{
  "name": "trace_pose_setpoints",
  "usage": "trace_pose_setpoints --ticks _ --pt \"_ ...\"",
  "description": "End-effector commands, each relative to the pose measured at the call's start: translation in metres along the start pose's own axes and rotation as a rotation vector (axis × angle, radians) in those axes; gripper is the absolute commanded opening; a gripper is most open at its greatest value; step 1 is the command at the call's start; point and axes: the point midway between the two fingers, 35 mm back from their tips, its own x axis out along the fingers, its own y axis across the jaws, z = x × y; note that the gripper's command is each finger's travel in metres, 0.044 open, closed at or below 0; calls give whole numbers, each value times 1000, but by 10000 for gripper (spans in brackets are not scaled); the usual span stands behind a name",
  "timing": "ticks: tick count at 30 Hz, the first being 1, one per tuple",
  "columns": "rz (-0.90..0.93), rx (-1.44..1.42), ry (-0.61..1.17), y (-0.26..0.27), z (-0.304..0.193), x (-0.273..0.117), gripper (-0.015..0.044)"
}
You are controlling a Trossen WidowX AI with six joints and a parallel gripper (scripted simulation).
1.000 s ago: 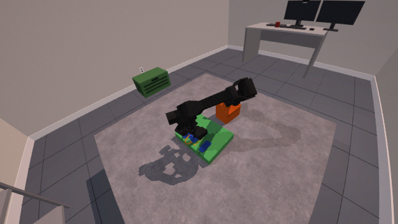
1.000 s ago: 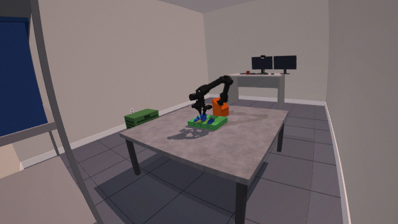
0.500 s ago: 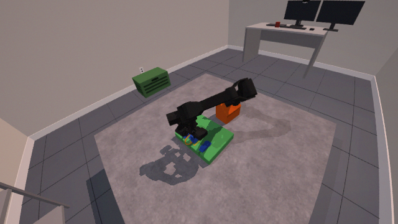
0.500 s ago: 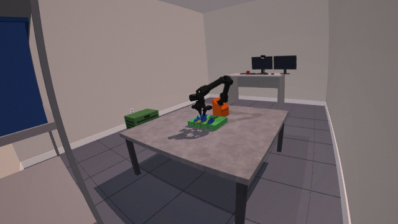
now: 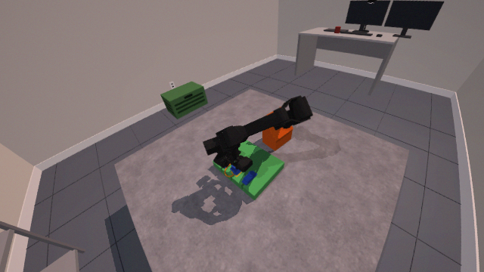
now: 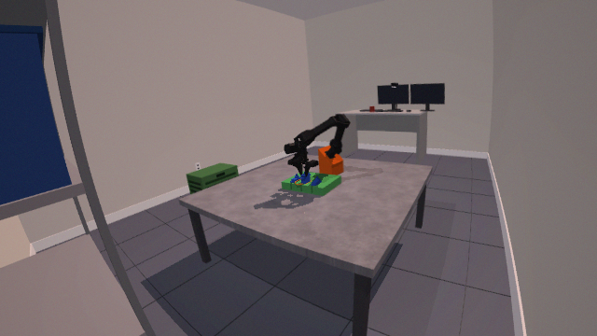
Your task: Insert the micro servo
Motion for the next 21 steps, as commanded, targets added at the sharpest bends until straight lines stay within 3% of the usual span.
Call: trace_pose_setpoints --ticks 1,21 --pt "2 5 -1 0 0 4 0" --pt "3 5 -1 0 0 21 0"
